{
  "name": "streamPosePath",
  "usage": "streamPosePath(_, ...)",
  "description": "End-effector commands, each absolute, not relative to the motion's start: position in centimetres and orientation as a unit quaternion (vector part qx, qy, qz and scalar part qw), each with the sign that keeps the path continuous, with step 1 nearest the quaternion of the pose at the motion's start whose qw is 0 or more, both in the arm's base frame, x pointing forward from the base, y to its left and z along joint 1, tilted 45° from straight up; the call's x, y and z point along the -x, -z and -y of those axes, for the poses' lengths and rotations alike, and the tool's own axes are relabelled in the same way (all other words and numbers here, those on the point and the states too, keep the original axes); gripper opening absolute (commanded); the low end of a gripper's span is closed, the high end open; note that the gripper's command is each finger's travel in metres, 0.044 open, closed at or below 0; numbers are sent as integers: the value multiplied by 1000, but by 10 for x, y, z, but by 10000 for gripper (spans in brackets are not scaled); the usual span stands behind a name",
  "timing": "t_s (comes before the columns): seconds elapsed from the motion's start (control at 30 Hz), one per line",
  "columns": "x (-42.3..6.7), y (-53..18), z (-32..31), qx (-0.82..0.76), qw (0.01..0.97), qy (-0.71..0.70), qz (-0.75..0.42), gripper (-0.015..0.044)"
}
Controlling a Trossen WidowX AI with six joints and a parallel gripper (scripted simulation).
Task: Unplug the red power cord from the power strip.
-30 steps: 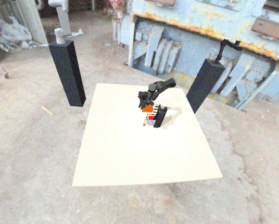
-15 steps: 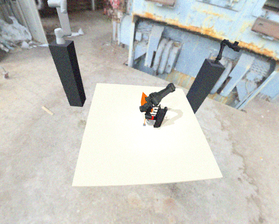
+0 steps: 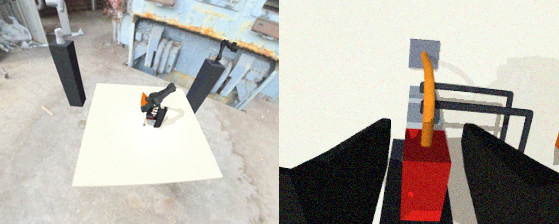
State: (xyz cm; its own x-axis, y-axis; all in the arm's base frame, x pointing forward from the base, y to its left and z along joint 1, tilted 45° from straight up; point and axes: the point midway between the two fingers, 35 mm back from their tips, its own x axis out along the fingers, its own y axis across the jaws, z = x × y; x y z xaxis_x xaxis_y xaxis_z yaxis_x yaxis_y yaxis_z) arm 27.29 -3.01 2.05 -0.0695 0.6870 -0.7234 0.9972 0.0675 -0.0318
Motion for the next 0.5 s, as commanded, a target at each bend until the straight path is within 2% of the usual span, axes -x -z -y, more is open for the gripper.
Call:
streamPosePath(0.0, -272, -25, 24, -624, 274, 279, -676, 160)
streamPosePath(0.47, -270, -41, 8, -624, 274, 279, -677, 160)
